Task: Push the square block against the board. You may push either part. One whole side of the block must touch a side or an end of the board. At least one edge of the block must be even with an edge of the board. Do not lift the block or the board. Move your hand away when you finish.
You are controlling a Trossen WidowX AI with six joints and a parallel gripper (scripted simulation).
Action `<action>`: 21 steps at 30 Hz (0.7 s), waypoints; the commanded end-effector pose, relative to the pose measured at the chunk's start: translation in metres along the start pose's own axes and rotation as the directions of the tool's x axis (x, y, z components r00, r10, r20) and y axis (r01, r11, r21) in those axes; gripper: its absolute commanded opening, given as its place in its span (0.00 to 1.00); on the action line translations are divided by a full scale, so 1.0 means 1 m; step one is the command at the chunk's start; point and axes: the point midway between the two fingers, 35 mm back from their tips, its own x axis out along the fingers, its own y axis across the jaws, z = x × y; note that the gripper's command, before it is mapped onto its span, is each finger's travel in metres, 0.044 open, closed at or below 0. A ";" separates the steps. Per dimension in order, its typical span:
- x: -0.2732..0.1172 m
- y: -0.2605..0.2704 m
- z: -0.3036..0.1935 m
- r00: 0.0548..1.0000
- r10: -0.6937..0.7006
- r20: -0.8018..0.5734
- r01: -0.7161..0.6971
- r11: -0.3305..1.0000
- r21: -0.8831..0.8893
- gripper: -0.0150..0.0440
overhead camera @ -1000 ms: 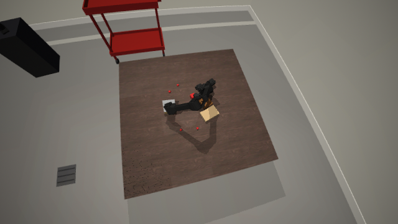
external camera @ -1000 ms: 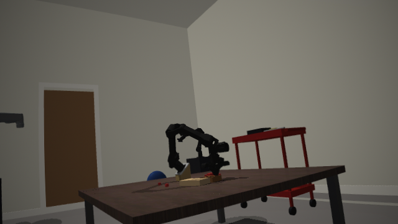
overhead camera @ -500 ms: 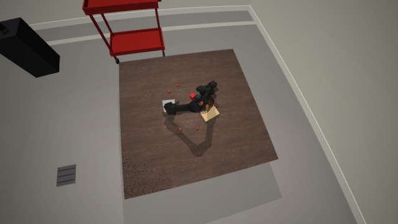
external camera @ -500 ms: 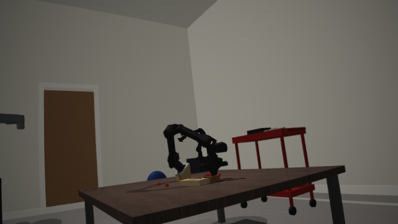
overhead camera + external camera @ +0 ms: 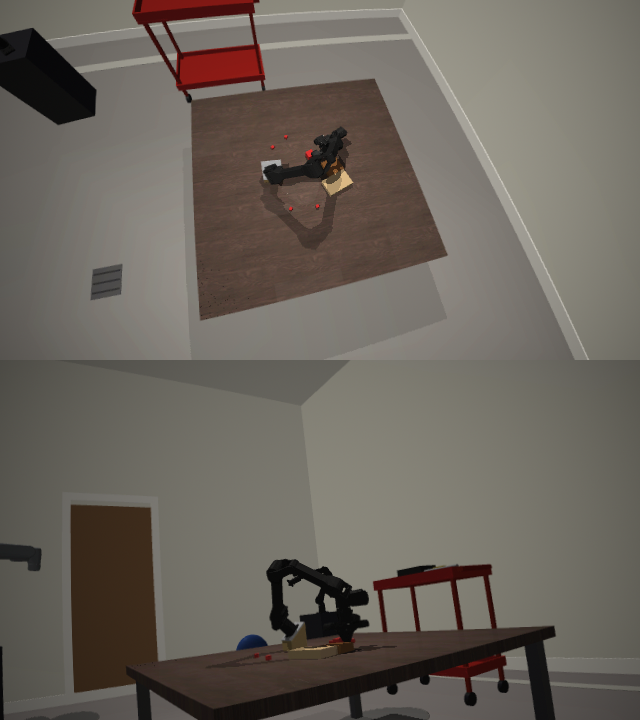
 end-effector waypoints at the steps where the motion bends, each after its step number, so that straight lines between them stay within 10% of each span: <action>1: 0.000 0.000 0.008 1.000 0.002 0.003 -0.002 1.000 0.003 0.25; 16: 0.001 0.000 0.032 1.000 0.004 0.000 -0.004 1.000 0.004 0.25; 21: -0.051 -0.001 0.026 1.000 0.003 0.002 -0.003 1.000 0.004 0.25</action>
